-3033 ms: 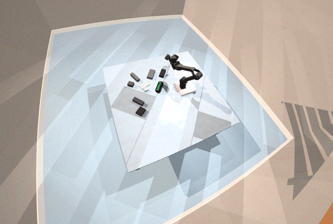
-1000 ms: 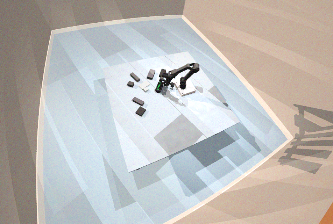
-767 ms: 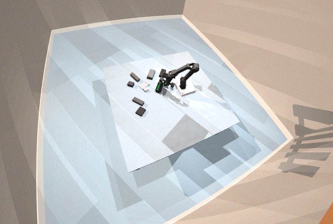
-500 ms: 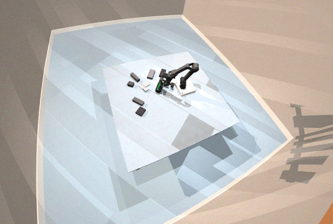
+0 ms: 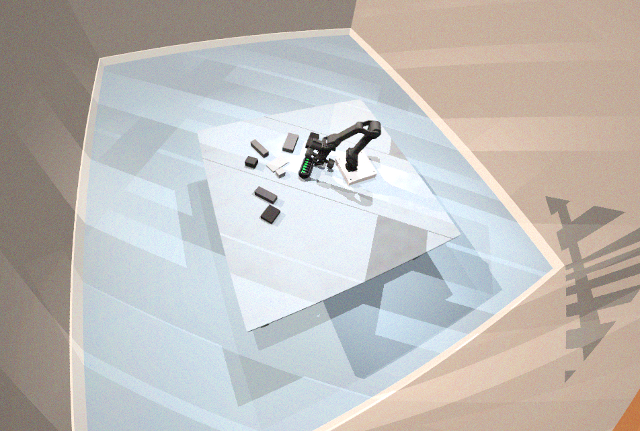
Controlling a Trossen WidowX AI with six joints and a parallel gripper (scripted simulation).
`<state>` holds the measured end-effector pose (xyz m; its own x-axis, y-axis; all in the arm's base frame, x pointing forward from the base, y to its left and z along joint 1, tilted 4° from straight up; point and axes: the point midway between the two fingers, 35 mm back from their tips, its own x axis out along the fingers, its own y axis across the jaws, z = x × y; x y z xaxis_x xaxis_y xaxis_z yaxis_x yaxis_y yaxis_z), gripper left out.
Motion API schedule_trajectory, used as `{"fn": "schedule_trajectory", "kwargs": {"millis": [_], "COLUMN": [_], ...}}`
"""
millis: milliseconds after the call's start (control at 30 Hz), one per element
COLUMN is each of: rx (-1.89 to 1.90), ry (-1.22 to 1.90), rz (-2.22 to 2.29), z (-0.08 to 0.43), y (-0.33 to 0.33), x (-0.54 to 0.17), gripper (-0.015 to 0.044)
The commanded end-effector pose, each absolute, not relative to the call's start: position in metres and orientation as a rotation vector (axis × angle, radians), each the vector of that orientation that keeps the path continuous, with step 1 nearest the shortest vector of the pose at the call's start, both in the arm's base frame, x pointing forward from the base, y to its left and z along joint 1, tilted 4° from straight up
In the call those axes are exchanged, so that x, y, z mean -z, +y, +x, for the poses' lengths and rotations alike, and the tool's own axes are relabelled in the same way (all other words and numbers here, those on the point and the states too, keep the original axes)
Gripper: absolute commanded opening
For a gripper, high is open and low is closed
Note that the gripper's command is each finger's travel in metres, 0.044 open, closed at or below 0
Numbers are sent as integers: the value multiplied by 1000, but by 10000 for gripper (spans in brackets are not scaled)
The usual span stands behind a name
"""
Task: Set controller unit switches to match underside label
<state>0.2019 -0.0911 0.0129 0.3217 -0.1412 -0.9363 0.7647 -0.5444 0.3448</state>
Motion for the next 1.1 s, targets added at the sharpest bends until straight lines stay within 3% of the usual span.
{"fn": "schedule_trajectory", "kwargs": {"millis": [0, 1067], "rx": [1342, 1340], "ry": [563, 561], "rz": [1740, 1740], "z": [204, 229], "y": [-92, -108], "x": [-13, -15], "gripper": [0, 0]}}
